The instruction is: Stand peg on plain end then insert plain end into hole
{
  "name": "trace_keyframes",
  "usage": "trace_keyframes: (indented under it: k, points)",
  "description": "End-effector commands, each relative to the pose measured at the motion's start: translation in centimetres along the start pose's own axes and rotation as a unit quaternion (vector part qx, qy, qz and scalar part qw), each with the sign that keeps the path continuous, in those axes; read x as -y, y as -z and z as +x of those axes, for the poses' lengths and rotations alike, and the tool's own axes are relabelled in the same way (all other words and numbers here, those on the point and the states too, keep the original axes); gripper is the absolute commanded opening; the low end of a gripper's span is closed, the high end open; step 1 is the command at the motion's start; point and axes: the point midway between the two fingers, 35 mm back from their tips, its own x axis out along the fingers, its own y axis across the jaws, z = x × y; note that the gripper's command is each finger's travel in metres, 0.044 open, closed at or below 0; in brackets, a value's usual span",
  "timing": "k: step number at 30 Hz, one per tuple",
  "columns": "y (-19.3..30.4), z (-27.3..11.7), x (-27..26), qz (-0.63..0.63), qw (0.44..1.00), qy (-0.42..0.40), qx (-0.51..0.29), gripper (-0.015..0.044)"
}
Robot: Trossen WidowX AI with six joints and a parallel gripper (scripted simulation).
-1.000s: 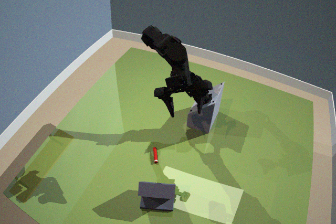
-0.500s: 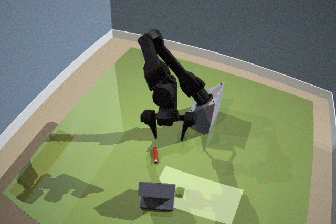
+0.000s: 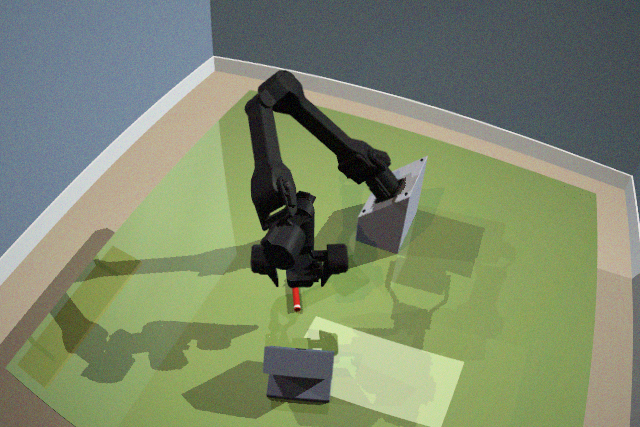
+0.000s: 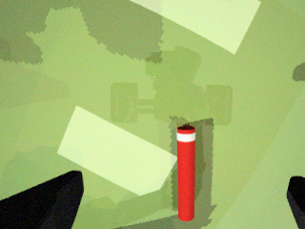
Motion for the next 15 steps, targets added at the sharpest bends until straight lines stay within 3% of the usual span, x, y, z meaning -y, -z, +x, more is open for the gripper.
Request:
trace_keyframes:
  k: [1, 15]
  points:
    - [0.9, 1.8, 0.7, -0.031, 0.999, -0.002, -0.036, 0.044]
    - [0.9, 3.2, 0.8, -0.03, 0.999, -0.003, -0.036, 0.044]
